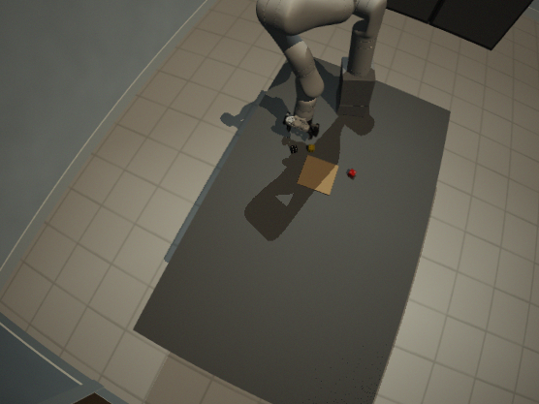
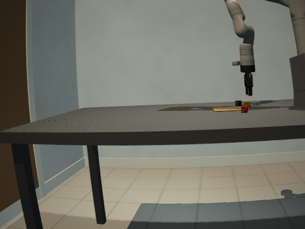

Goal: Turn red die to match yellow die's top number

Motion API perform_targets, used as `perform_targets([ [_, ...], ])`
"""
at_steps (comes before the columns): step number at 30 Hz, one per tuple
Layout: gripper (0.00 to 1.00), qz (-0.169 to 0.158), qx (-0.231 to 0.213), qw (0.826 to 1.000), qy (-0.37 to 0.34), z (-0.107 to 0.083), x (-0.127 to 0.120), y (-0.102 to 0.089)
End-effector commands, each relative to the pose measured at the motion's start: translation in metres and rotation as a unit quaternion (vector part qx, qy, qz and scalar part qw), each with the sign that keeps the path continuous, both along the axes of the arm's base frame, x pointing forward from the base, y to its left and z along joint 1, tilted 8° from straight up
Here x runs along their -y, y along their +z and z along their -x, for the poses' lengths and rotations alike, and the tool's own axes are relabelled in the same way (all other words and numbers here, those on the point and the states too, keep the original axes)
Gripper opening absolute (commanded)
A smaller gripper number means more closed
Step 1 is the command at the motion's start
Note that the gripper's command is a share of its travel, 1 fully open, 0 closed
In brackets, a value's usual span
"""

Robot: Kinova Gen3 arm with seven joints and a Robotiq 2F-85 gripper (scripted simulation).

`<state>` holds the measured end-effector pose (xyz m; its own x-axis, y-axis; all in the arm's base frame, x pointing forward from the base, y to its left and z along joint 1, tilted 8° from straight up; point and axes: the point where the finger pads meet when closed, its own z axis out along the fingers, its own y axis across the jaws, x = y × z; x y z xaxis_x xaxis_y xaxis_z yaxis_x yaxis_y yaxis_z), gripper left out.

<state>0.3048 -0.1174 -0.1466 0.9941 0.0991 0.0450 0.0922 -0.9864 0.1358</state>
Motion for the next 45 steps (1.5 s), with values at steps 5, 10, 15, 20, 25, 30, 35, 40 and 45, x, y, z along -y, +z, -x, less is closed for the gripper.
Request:
perform_targets([
  [5, 1.0, 0.0, 0.001, 1.0, 0.0, 0.0, -0.001, 0.0],
  [10, 1.0, 0.0, 0.001, 1.0, 0.0, 0.003, -0.005, 0.0],
  [15, 1.0, 0.0, 0.001, 1.0, 0.0, 0.015, -0.022, -0.003],
  [20, 1.0, 0.0, 0.001, 1.0, 0.0, 0.03, -0.043, -0.007],
  [25, 1.0, 0.0, 0.001, 1.0, 0.0, 0.038, -0.055, -0.009],
  [30, 1.0, 0.0, 0.001, 1.0, 0.0, 0.042, -0.06, -0.01],
  [35, 1.0, 0.0, 0.001, 1.0, 0.0, 0.042, -0.06, -0.01],
  [40, 1.0, 0.0, 0.001, 1.0, 0.0, 0.042, -0.06, -0.01],
  [45, 1.0, 0.0, 0.001, 1.0, 0.0, 0.042, -0.06, -0.01],
])
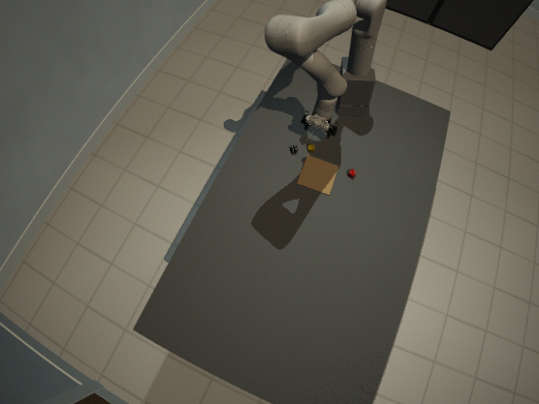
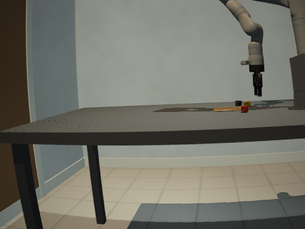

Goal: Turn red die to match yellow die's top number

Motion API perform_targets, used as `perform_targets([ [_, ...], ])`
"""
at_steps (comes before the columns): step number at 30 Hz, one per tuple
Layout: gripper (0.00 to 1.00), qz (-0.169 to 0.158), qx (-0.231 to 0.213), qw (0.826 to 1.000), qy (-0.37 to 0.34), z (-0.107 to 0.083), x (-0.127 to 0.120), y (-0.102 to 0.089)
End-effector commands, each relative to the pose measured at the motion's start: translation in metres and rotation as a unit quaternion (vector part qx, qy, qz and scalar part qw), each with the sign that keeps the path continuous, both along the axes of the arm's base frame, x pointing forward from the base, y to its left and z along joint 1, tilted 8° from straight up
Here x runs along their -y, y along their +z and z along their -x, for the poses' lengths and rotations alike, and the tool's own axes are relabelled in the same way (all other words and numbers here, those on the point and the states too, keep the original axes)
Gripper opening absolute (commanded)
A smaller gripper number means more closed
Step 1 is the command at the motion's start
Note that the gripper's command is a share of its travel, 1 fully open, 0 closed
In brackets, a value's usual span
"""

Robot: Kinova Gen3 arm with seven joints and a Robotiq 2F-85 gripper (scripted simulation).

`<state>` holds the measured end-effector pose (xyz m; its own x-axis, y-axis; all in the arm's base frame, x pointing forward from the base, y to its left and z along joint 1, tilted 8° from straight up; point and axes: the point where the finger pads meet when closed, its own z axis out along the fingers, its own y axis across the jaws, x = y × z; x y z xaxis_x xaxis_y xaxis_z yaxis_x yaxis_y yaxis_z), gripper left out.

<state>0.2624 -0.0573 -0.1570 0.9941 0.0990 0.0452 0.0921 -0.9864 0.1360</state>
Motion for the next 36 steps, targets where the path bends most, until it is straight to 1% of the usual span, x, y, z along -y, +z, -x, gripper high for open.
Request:
perform_targets([
  [1, 1.0, 0.0, 0.0, 1.0, 0.0, -0.0003, -0.0001, 0.0003],
  [27, 1.0, 0.0, 0.0, 1.0, 0.0, -0.0003, -0.0003, 0.0003],
  [32, 1.0, 0.0, 0.0, 1.0, 0.0, -0.0005, -0.002, 0.0001],
  [36, 1.0, 0.0, 0.0, 1.0, 0.0, -0.001, -0.0082, -0.0007],
])
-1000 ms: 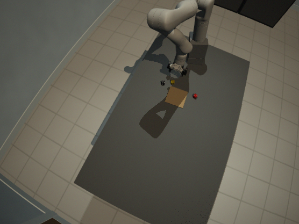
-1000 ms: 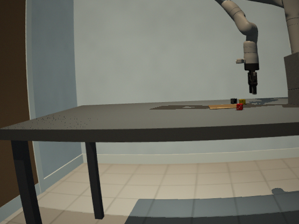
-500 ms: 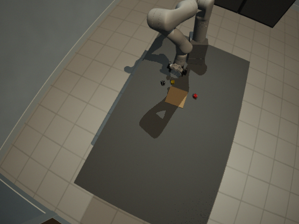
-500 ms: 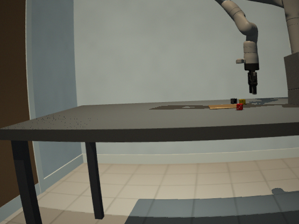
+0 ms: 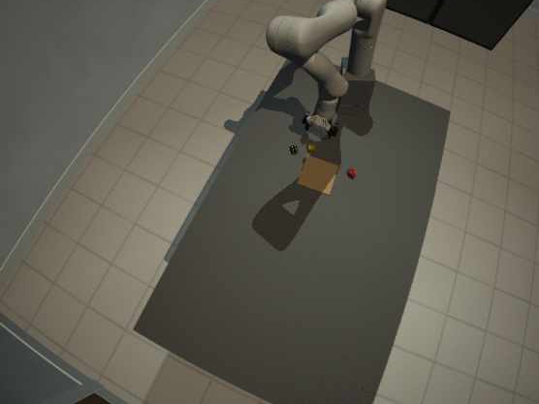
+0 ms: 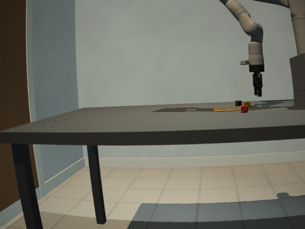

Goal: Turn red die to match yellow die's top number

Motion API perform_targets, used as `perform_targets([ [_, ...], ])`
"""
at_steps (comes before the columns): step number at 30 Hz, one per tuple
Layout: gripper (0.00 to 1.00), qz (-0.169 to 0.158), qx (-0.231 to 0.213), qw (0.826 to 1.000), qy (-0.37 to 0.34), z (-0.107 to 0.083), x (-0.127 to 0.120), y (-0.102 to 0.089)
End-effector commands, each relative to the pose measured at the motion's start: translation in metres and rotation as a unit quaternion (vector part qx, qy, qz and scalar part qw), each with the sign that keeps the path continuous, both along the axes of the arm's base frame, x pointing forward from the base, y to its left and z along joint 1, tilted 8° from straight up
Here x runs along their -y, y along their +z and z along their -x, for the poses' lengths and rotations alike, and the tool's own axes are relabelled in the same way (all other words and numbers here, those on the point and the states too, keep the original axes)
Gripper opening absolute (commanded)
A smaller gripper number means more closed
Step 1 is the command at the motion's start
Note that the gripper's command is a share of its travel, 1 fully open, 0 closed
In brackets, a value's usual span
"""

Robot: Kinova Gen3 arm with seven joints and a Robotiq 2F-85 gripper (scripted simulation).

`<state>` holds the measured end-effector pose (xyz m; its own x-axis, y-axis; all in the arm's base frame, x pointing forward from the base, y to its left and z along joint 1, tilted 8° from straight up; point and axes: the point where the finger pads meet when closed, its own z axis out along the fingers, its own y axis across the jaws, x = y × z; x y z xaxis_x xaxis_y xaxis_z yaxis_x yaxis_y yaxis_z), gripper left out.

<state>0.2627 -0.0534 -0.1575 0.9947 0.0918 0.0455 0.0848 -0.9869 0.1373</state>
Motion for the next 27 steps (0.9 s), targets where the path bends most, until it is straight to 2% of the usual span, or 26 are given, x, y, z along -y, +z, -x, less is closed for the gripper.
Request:
perform_targets([
  [1, 1.0, -0.001, 0.0, 1.0, 0.004, -0.001, -0.007, -0.001],
  [11, 1.0, -0.001, 0.0, 1.0, 0.004, -0.005, -0.05, -0.006],
  [13, 1.0, -0.001, 0.0, 1.0, 0.004, -0.005, -0.05, -0.006],
  [27, 1.0, -0.001, 0.0, 1.0, 0.004, -0.013, -0.138, -0.017],
])
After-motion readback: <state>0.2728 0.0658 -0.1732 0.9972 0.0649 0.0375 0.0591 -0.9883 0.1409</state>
